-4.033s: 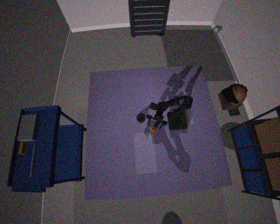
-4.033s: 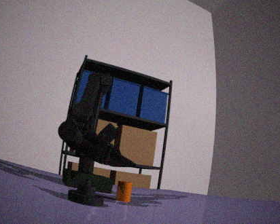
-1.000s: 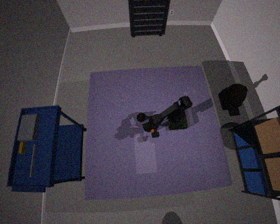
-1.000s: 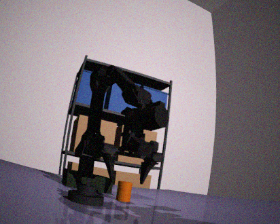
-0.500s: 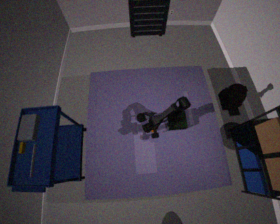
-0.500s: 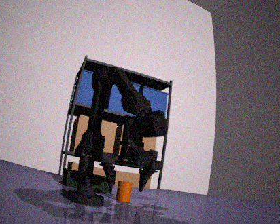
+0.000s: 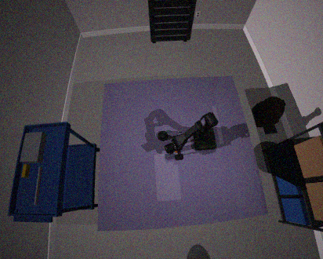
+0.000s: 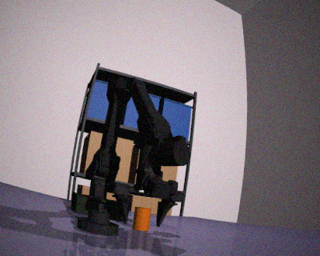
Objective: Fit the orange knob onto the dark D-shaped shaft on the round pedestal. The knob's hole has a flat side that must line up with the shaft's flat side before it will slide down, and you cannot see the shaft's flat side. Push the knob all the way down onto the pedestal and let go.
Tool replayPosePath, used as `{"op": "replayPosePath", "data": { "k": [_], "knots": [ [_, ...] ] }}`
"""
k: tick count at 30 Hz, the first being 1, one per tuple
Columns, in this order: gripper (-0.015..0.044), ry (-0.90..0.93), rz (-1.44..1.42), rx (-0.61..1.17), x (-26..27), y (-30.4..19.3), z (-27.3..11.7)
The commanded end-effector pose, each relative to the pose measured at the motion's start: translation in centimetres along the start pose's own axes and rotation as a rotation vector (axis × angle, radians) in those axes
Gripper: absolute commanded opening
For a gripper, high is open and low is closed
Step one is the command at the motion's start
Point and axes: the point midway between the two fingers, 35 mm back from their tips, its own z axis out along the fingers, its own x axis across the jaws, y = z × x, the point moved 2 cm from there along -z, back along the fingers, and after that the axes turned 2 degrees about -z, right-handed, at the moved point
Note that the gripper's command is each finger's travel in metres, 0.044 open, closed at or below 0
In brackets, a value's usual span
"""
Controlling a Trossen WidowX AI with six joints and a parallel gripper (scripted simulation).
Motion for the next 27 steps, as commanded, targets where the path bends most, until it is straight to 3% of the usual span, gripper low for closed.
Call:
{"op": "replayPosePath", "data": {
  "k": [1, 8, 14, 19, 27],
  "knots": [
    [0.0361, -0.008, 0.005, 0.007, -0.1, -0.3, 0.4],
    [0.0177, -0.008, 0.005, 0.007, -0.1, -0.3, 0.4],
    [0.0138, -0.008, 0.005, 0.007, -0.1, -0.3, 0.4],
    [0.0006, -0.007, 0.005, 0.006, 0.0, 0.1, -0.9],
    [0.0000, -0.007, 0.005, 0.006, 0.3, 0.9, -5.5]
  ]
}}
